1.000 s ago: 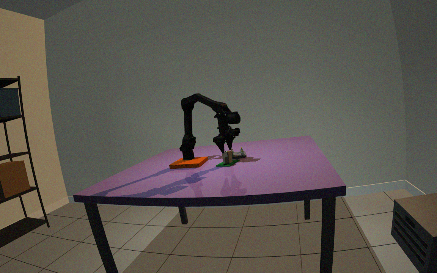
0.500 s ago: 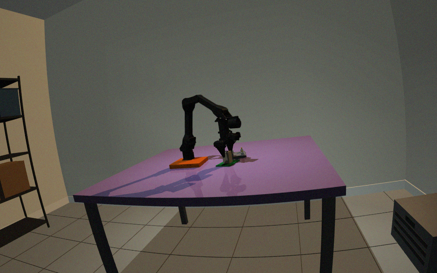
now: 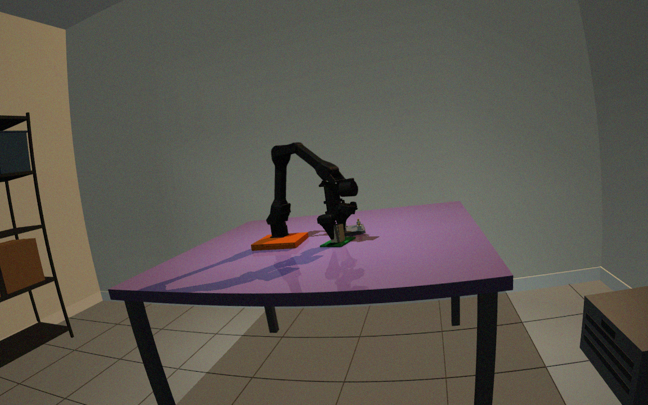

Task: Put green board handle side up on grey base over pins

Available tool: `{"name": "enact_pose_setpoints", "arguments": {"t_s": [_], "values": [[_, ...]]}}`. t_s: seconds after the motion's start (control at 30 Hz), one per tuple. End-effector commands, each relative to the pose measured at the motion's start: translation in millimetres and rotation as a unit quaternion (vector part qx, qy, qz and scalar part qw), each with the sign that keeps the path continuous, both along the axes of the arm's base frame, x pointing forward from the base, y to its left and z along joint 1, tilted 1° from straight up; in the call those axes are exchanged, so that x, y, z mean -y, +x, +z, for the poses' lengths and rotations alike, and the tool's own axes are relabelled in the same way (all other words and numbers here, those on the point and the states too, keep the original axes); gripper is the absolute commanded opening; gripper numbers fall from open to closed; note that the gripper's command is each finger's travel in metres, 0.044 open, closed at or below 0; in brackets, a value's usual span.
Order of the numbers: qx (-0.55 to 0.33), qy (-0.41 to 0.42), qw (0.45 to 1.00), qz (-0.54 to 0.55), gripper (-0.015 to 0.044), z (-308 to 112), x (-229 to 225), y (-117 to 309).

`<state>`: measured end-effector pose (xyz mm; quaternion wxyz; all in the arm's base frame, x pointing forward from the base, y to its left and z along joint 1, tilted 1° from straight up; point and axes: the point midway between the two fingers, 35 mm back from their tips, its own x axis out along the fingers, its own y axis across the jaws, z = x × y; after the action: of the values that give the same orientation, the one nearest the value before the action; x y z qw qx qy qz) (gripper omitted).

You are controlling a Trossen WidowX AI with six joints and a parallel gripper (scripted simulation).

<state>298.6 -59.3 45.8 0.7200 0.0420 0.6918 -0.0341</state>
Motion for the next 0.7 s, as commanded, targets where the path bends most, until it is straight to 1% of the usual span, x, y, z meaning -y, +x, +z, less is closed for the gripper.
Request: {"name": "enact_pose_setpoints", "arguments": {"t_s": [0.0, 0.27, 0.47, 0.63, 0.67], "values": [[-0.001, -0.002, 1.0, -0.003, 0.0387, -2.3, 0.3, -0.8], [-0.001, -0.002, 1.0, -0.003, 0.0177, -2.3, 0.3, -0.8], [-0.001, -0.002, 1.0, -0.003, 0.0138, -2.3, 0.3, -0.8], [-0.001, -0.002, 1.0, -0.003, 0.0006, 3.9, 0.5, -0.1], [-0.001, -0.002, 1.0, -0.003, 0.0, 6.3, 0.6, 0.1]]}}
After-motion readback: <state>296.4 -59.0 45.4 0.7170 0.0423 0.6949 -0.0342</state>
